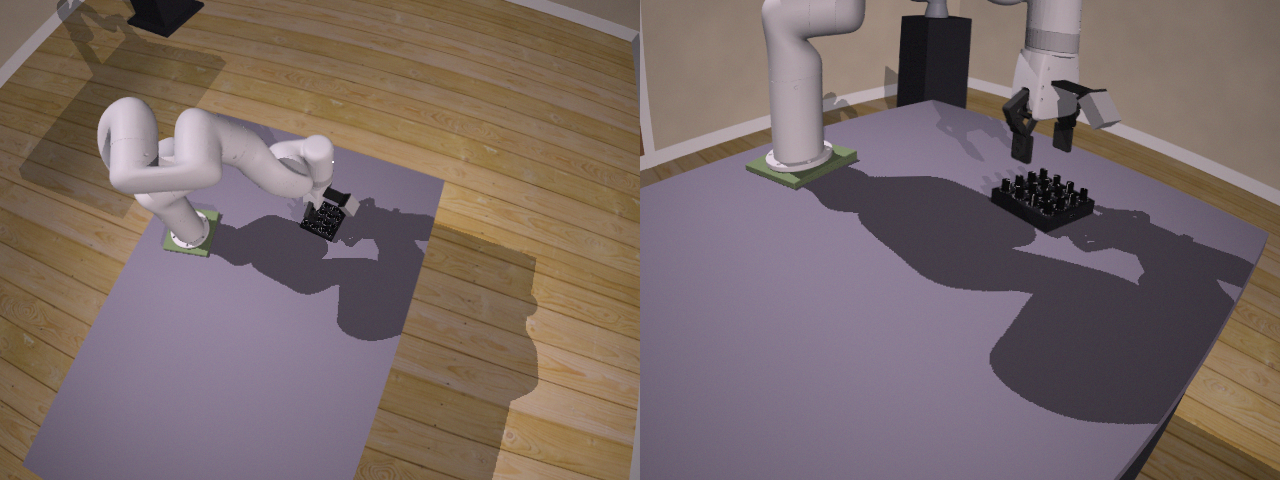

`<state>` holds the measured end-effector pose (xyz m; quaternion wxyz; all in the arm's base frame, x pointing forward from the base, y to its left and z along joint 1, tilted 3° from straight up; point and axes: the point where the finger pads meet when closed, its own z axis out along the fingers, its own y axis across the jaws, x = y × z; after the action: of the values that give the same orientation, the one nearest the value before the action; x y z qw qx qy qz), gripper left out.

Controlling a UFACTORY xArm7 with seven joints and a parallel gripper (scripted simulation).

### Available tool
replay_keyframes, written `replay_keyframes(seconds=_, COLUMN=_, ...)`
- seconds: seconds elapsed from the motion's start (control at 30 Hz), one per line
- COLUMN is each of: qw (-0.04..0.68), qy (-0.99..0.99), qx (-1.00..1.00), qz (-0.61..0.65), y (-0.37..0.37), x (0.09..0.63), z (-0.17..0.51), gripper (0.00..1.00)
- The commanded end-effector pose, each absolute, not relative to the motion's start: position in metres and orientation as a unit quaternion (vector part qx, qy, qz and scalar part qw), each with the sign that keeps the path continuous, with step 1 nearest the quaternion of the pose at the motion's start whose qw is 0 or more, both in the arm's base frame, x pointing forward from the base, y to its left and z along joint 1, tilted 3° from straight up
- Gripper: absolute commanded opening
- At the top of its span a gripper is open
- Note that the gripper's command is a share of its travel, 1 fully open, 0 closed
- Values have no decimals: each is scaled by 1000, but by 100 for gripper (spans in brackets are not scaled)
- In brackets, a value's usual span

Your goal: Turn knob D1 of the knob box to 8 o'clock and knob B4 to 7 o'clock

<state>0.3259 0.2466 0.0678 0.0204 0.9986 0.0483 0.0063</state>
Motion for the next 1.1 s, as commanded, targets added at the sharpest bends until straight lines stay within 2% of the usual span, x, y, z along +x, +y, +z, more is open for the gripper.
replay_keyframes(seconds=0.0, qw=20, qy=48, qx=999, qz=8, y=247, x=327, z=69, gripper=100)
replay_keyframes(seconds=1.07, qw=20, qy=48, qx=999, qz=8, y=247, x=309, z=69, gripper=100)
